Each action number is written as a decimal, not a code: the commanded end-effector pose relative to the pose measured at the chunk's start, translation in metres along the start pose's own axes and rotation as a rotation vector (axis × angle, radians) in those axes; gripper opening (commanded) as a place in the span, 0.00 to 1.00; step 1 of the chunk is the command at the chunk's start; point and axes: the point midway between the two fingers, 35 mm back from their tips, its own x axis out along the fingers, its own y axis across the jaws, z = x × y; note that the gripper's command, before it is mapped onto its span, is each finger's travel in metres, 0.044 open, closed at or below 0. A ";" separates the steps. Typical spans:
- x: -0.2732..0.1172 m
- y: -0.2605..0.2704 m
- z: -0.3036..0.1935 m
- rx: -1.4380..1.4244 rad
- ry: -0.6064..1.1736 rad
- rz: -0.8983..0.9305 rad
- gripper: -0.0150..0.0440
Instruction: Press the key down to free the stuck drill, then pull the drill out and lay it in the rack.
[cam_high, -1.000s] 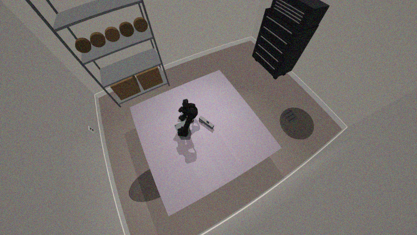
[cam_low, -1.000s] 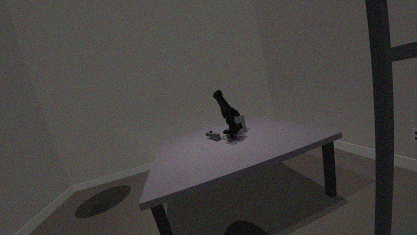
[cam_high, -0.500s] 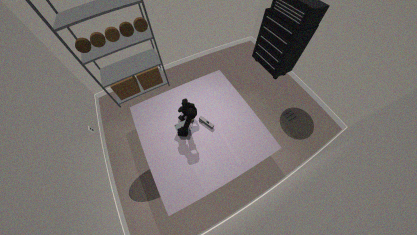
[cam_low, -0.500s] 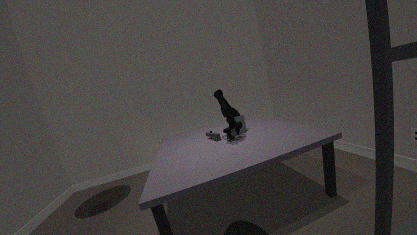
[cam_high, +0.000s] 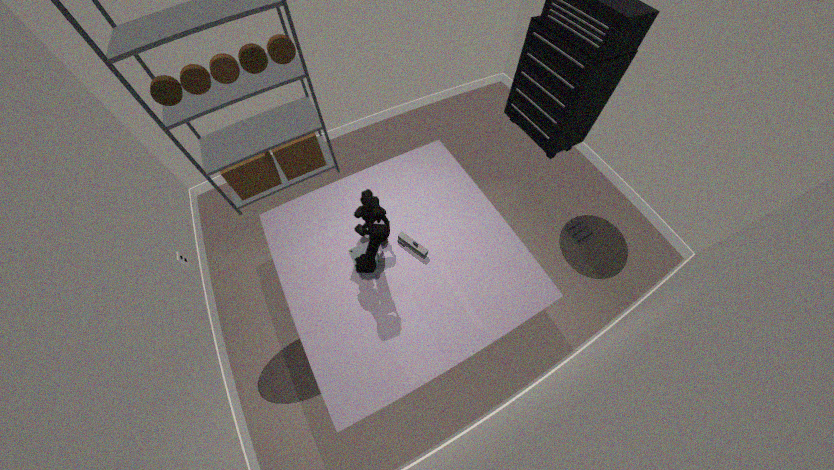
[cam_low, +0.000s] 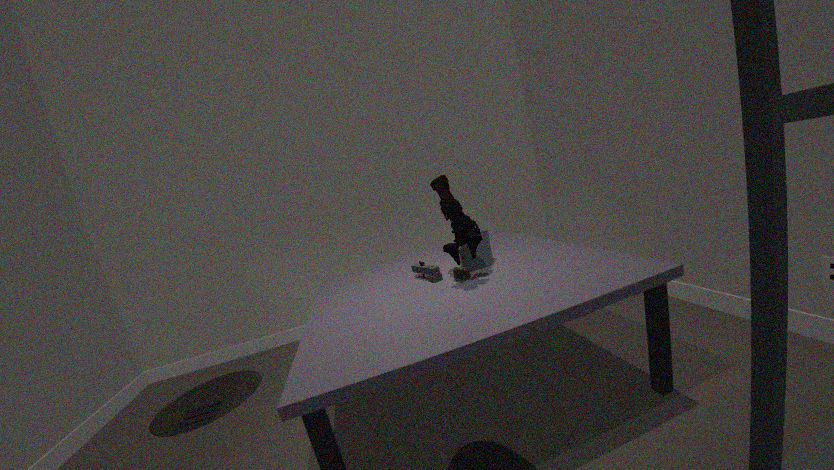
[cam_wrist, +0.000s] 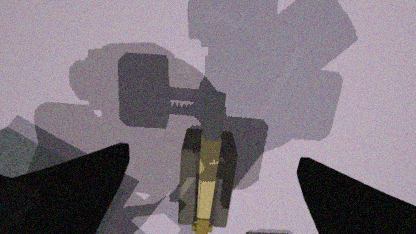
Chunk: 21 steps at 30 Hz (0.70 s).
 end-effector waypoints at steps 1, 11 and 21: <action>0.000 0.000 0.000 0.002 -0.003 0.000 1.00; -0.028 -0.051 -0.007 0.158 -0.296 -0.017 1.00; -0.061 -0.118 -0.054 0.329 -0.557 -0.117 1.00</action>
